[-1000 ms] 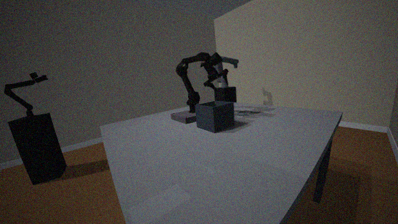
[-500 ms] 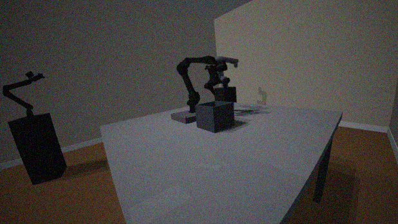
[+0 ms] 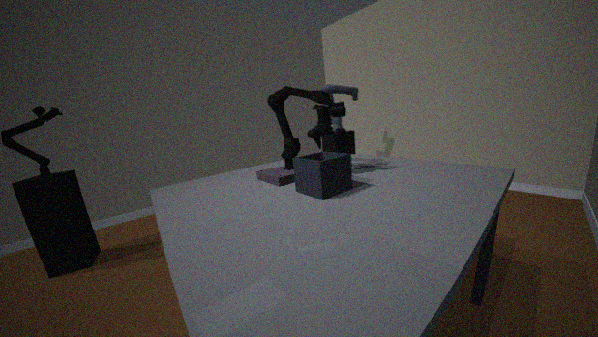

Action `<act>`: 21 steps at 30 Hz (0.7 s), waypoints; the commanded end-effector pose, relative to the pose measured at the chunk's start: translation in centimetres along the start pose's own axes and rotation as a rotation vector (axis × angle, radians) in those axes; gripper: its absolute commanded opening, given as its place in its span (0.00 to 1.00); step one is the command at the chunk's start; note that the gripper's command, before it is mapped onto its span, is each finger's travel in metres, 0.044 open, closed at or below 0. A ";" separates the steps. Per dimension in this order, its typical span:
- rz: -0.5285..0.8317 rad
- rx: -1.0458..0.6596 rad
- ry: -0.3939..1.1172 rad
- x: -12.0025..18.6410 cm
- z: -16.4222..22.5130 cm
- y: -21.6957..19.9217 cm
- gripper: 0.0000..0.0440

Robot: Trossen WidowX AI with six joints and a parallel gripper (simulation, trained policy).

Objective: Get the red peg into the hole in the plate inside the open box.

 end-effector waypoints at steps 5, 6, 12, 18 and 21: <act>0.042 -0.021 -0.040 -2.5 -0.6 -0.3 1.00; 0.046 -0.023 -0.043 -2.8 -0.7 -0.3 1.00; 0.063 -0.038 -0.057 -4.6 -1.2 -0.4 1.00; 0.071 -0.054 -0.069 -6.4 -1.7 -0.5 1.00; 0.070 -0.063 -0.077 -7.3 -2.1 -0.5 1.00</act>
Point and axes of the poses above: the point midway between the two fingers, 35 mm back from their tips, its own x axis back along the fingers, its own y axis across the jaws, z = x × y, the point moved 1 cm from there along x, back along the fingers, and after that the axes turned 7 degrees about -x, right-handed, at the moved point
